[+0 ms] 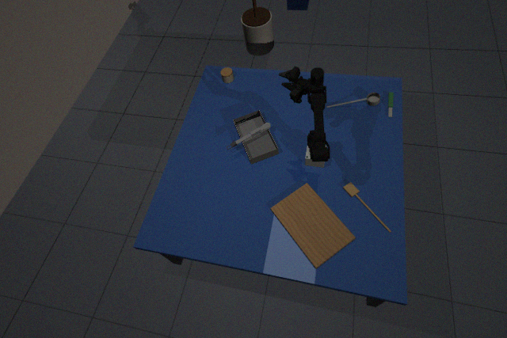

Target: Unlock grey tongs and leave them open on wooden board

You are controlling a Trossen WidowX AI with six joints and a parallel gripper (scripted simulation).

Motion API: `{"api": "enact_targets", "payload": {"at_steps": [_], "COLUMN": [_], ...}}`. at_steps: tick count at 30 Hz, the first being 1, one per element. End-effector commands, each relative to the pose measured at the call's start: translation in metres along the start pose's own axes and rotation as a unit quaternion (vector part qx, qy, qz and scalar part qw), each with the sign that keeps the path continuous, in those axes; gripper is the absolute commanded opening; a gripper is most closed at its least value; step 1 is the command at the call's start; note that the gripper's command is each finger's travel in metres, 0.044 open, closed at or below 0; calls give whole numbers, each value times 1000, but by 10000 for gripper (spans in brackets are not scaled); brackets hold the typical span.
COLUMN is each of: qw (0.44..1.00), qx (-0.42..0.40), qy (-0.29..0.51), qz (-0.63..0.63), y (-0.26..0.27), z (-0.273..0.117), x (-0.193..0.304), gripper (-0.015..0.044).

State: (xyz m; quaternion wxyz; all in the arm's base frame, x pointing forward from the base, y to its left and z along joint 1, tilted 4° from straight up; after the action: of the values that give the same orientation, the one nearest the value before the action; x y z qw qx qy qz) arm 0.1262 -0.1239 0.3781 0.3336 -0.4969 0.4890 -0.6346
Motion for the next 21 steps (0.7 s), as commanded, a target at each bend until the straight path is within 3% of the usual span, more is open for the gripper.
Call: {"api": "enact_targets", "payload": {"at_steps": [1,6,14,21], "qw": [1000,993,933,859], "qx": [-1,-31,-165,-318], "qy": [0,-2,-3,21], "qz": [6,117,319,401], "y": [1,18,73,127], "z": [1,29,109,168], "x": [1,13,-1,-67], "gripper": [374,260,260,260]}}
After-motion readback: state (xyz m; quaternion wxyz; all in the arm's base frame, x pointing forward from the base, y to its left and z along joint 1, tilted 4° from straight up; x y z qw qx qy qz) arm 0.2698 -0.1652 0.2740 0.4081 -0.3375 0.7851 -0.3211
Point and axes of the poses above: the point midway between the two fingers, 35 mm back from their tips, its own z axis out along the fingers, its own y axis across the jaws, x = y × z, the point moved 3 cm from there along -z, back along the fingers, and after that the axes turned 2 degrees about -z, right-handed, at the moved point
